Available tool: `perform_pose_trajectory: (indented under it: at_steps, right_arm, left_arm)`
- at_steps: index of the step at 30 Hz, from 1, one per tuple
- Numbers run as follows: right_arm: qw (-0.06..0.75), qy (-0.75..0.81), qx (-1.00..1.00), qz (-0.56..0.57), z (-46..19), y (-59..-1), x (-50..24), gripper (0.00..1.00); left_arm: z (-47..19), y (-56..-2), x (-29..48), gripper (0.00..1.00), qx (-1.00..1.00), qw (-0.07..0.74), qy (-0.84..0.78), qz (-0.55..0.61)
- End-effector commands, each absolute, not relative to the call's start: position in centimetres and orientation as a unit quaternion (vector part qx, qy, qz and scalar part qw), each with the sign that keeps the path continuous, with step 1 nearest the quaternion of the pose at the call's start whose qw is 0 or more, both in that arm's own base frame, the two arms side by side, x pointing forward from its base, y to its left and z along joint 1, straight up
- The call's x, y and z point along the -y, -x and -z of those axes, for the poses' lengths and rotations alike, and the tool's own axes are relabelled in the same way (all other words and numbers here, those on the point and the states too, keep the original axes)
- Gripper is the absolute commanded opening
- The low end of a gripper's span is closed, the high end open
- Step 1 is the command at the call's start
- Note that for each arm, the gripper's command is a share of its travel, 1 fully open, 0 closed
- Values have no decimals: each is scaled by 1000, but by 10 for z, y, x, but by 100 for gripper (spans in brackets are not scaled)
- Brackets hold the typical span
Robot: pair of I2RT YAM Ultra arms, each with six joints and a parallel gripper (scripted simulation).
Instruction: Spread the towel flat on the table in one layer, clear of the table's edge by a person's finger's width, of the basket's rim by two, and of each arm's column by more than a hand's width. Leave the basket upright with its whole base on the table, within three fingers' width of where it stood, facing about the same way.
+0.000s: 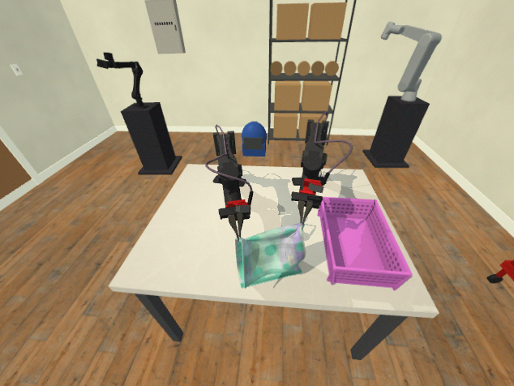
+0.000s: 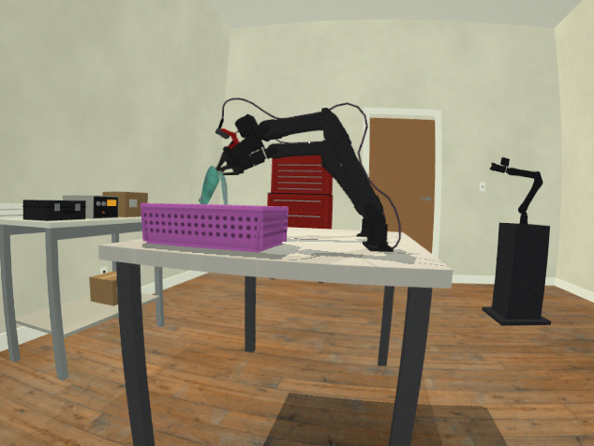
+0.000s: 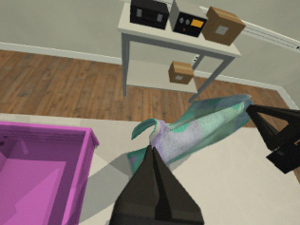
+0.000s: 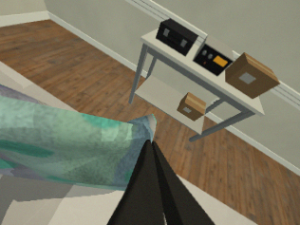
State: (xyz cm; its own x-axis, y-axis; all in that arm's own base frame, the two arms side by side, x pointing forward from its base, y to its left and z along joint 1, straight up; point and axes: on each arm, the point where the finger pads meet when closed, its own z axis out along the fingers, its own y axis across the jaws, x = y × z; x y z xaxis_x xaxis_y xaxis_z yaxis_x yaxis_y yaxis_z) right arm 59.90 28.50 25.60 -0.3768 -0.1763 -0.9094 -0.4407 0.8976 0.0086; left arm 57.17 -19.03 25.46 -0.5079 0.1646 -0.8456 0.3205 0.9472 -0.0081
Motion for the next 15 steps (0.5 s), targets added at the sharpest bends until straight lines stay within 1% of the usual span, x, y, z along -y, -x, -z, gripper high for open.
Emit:
perform_pose_trajectory:
  at_steps: [1, 2, 3, 5, 6, 8, 9, 11, 12, 15]
  right_arm:
    - [541, 173, -815, -112, -268, -593, -266, 0]
    - [541, 173, -815, -112, -268, -593, -266, 0]
    - [525, 175, -826, -108, -256, -583, -260, 0]
    - [525, 175, -826, -108, -256, -583, -260, 0]
    - [484, 180, -851, -99, -237, -569, -253, 0]
    - [484, 180, -851, -99, -237, -569, -253, 0]
    - [448, 184, -870, -91, -223, -557, -246, 0]
    - [449, 184, -870, -91, -225, -558, -246, 0]
    - [410, 188, -889, -82, -208, -544, -239, 0]
    - [410, 187, -889, -82, -214, -551, -242, 0]
  left_arm:
    - [-260, -555, 192, 0, -869, 467, -147, 74]
    - [-260, -555, 192, 0, -869, 467, -147, 74]
    - [-267, -548, 195, 0, -874, 455, -153, 74]
    - [-267, -549, 193, 0, -875, 455, -151, 73]
    - [-251, -536, 199, 0, -892, 416, -161, 70]
    - [-252, -537, 197, 0, -892, 417, -160, 70]
    - [-225, -525, 202, 0, -909, 374, -171, 65]
    - [-226, -525, 202, 0, -909, 375, -171, 65]
    - [-207, -503, 202, 0, -922, 338, -180, 61]
    - [-207, -503, 202, 0, -922, 338, -180, 61]
